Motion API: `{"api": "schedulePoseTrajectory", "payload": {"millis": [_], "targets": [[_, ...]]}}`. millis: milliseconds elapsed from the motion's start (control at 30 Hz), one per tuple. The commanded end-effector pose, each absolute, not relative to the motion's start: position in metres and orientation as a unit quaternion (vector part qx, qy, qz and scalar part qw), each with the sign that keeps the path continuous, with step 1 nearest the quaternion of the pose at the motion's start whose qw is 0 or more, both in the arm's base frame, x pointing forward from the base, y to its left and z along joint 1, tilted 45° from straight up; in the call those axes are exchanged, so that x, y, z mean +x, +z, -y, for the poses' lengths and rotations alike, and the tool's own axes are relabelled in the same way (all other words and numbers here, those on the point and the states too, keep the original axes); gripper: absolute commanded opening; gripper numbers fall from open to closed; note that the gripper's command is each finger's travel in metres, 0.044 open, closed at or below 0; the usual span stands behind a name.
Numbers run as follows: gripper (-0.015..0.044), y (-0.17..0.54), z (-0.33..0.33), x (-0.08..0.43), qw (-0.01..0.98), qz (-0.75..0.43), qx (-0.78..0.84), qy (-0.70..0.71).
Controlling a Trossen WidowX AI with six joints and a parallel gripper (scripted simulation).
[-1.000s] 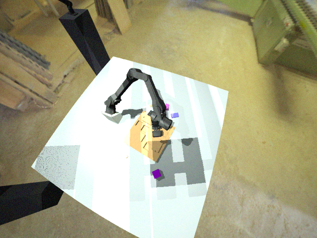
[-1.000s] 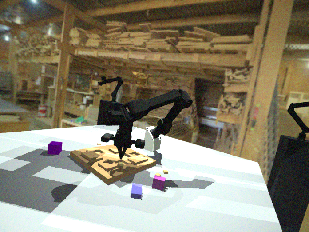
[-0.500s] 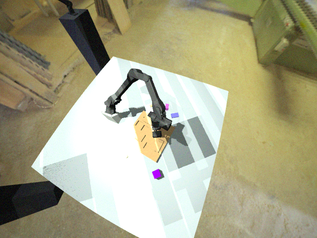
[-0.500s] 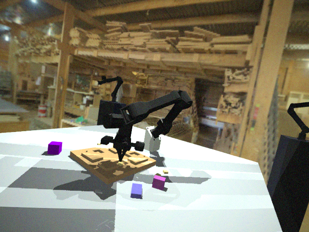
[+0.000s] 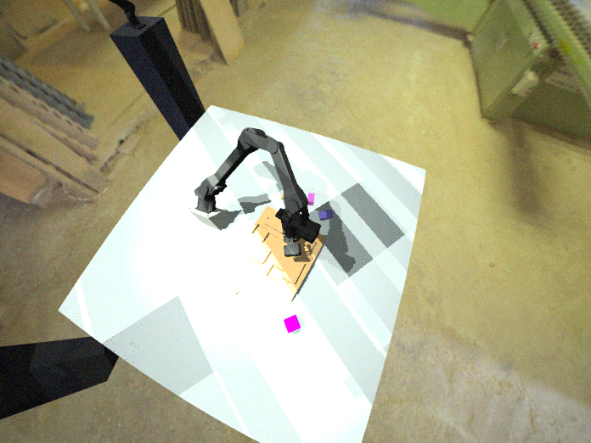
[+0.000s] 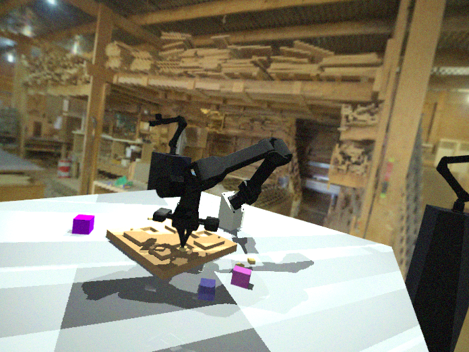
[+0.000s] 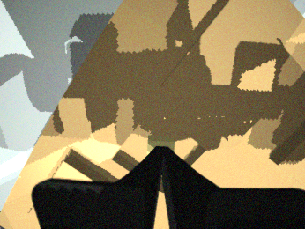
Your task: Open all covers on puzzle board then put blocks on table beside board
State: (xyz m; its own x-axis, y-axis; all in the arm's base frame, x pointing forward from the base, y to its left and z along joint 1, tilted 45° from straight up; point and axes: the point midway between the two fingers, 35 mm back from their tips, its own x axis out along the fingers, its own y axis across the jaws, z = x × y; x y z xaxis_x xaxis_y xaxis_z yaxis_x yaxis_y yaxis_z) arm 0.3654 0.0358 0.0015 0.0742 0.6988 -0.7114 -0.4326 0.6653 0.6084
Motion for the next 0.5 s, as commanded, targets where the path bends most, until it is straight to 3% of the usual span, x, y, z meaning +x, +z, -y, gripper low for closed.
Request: {"api": "schedulePoseTrajectory", "payload": {"millis": [0,467], "targets": [[0.0,-0.0003,-0.0391,0.3646,0.721,-0.558,0.124,0.391],[0.0,-0.0003,-0.04,0.3649,0.721,-0.558,0.124,0.391]]}}
